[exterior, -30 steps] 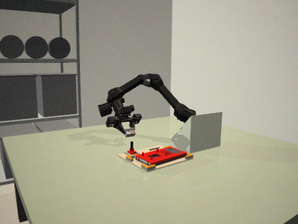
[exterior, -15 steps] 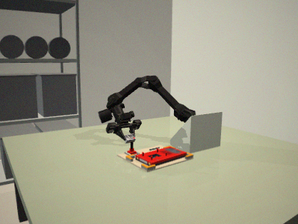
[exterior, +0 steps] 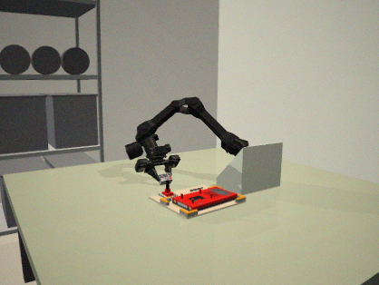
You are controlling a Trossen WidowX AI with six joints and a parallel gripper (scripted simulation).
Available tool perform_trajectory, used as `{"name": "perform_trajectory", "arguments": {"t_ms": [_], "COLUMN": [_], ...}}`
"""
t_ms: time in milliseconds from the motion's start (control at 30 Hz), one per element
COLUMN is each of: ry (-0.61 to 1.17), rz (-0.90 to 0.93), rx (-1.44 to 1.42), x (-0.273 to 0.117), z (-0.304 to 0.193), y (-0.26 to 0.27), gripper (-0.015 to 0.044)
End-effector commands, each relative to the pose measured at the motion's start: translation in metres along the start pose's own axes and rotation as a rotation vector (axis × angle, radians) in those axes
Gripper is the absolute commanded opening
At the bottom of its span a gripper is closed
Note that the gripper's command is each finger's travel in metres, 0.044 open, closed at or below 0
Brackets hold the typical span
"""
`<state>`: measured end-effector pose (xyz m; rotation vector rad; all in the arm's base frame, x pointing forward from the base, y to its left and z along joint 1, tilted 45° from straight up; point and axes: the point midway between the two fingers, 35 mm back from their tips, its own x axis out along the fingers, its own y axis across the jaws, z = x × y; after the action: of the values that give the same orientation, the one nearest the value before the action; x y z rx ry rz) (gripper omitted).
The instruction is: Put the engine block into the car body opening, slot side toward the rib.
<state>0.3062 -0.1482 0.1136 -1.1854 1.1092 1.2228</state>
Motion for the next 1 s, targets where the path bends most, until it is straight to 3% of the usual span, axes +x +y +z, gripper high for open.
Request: {"name": "perform_trajectory", "arguments": {"t_ms": [0,333,967], "ry": [0.001,0.001,0.004], "rz": [-0.001,-0.001,0.004], "rx": [0.000,0.000,0.001], "x": [0.000,0.000,-0.045], "z": [0.000,0.000,0.004], "y": [0.000,0.000,0.000], "gripper": [0.0184,0.0440,0.0440]}}
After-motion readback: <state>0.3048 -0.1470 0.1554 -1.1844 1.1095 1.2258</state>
